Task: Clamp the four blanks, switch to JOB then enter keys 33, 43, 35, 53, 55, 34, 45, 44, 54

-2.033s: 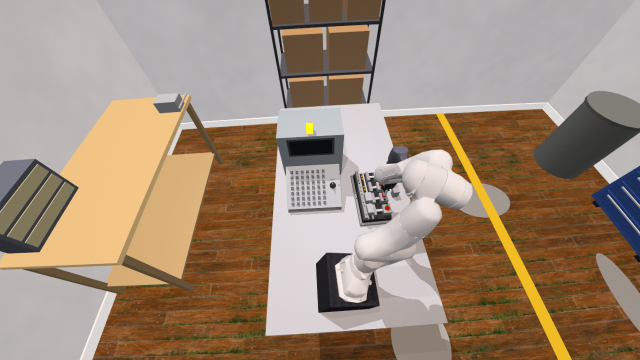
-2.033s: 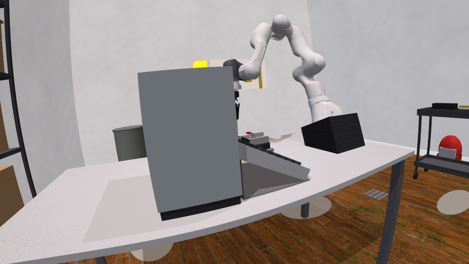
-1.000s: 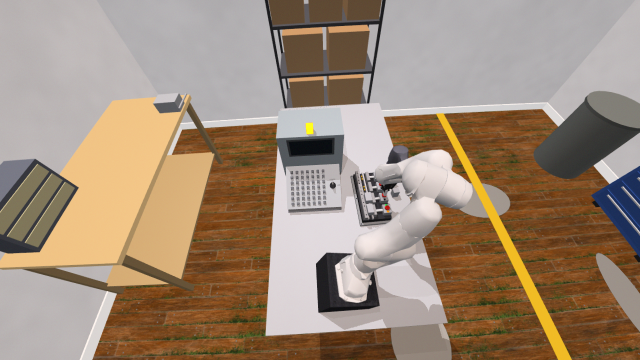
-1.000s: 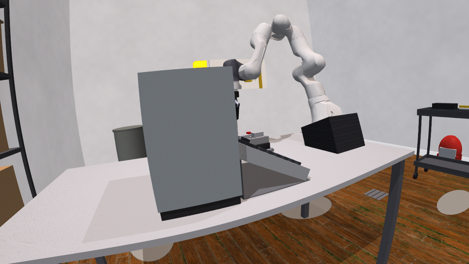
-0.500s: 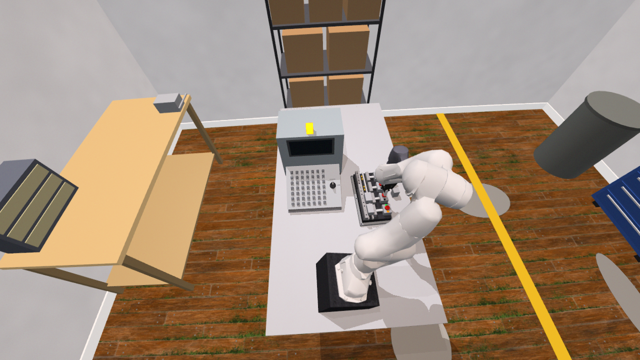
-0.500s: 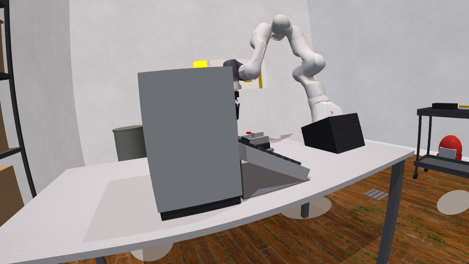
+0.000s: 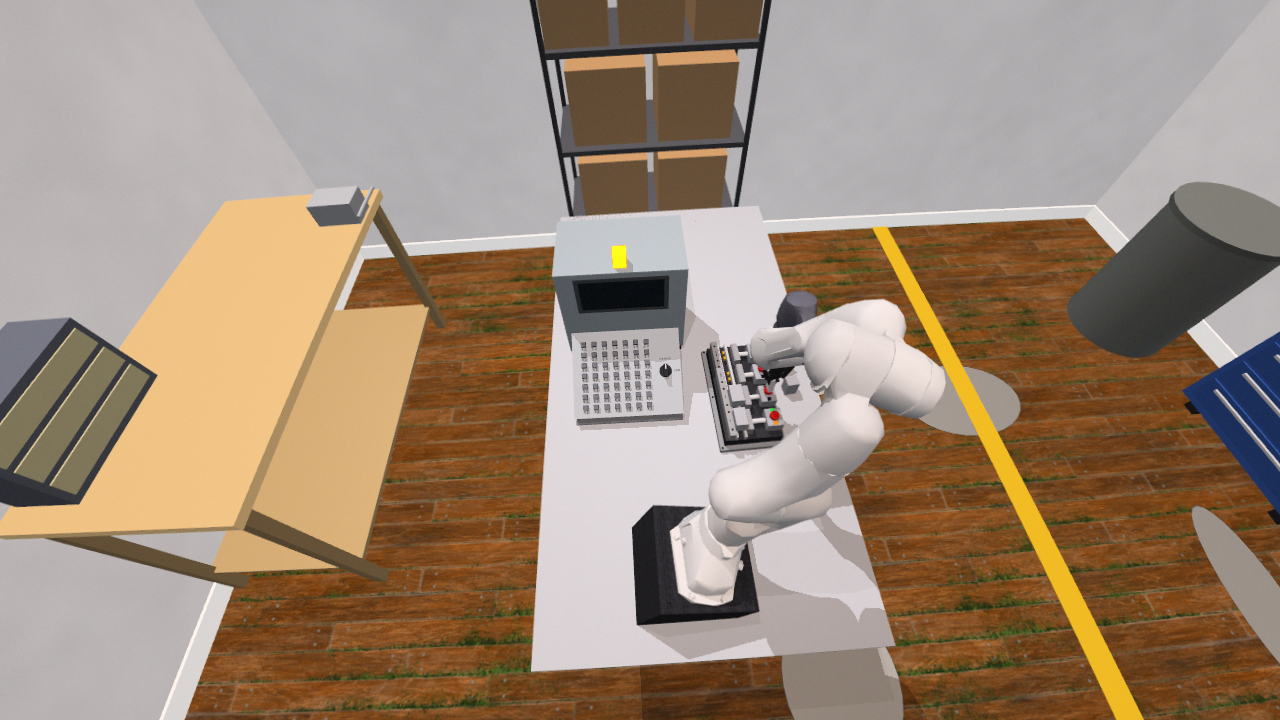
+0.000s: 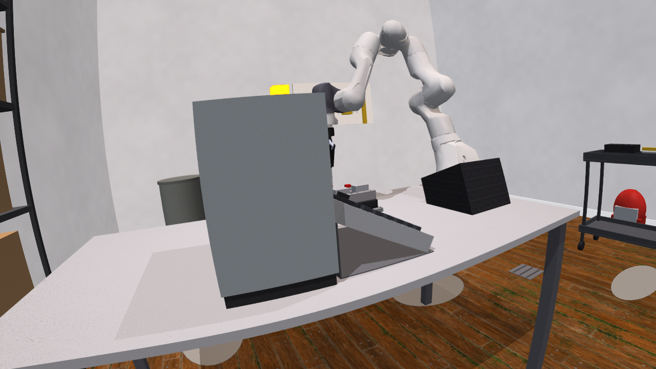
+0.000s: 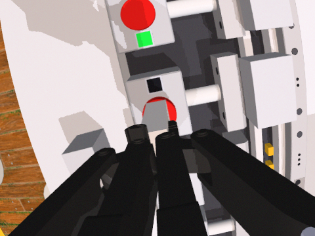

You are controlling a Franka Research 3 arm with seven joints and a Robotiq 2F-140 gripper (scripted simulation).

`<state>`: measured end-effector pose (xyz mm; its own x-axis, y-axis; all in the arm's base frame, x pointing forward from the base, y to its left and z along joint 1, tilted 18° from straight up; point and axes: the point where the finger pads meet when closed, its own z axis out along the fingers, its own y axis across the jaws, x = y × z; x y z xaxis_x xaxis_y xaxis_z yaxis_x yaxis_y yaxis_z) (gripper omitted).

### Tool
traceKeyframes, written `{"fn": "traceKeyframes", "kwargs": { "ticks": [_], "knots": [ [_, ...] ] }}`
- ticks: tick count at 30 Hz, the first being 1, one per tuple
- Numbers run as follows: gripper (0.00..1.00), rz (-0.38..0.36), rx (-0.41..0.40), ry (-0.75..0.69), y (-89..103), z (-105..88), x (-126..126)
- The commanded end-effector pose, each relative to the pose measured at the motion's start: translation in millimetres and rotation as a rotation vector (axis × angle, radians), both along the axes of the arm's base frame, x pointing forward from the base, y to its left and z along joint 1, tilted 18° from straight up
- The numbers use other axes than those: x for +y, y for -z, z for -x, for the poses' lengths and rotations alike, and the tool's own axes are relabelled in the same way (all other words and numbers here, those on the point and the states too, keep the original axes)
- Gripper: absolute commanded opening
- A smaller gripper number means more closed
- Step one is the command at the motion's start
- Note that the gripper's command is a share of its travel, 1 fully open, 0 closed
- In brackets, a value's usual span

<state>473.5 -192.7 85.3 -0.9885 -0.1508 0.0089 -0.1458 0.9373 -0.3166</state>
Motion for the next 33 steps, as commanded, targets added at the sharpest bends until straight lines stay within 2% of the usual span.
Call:
{"fn": "traceKeyframes", "kwargs": {
  "ticks": [1,33],
  "knots": [
    [0.00,0.000,-0.001,-0.001,0.3,-0.2,-1.5],
    [0.00,0.000,-0.001,-0.001,5.3,-0.4,-3.1]
  ]
}}
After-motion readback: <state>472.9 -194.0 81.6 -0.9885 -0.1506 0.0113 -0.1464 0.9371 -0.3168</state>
